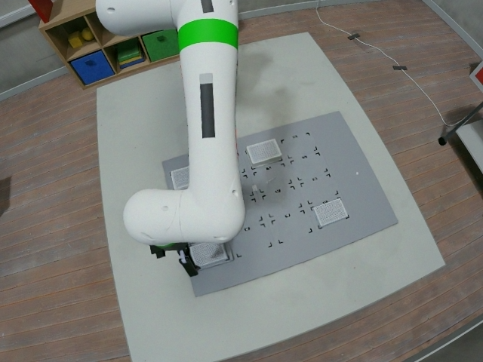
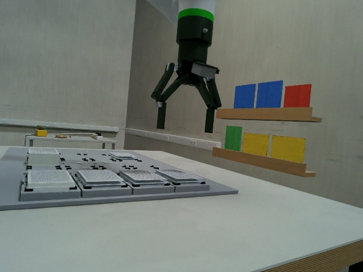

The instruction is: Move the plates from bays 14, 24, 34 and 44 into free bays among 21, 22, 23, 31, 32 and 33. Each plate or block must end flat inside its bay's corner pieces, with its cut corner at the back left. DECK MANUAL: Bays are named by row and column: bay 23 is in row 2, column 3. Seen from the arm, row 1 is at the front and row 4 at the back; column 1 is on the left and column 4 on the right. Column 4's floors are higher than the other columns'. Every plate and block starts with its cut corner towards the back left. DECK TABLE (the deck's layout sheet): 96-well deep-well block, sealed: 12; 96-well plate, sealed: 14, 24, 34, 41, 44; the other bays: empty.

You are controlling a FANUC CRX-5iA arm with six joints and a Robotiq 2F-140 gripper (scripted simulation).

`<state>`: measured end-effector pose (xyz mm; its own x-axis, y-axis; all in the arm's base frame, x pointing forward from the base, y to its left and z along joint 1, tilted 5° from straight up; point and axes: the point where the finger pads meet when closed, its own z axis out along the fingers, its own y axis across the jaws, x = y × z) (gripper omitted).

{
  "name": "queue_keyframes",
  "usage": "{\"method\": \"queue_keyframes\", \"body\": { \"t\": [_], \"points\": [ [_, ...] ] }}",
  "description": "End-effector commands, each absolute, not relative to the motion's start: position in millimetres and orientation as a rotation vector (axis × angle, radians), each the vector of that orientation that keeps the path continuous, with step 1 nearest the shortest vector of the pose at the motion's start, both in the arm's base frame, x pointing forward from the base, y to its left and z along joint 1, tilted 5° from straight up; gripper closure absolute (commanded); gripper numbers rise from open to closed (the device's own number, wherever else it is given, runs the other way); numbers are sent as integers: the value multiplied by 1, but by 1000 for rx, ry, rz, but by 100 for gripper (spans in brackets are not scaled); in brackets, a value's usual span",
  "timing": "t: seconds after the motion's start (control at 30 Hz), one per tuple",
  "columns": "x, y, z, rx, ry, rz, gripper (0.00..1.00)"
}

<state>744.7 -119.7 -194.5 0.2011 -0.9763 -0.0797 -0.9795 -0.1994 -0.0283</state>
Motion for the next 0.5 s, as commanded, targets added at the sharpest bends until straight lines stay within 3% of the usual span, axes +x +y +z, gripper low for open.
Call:
{"method": "queue_keyframes", "body": {
  "t": [0.0, 0.47],
  "points": [
    [743, -107, -192, -2377, 1939, 63, 0],
    [734, -60, -190, -2377, 1939, 63, 0]
  ]
}}
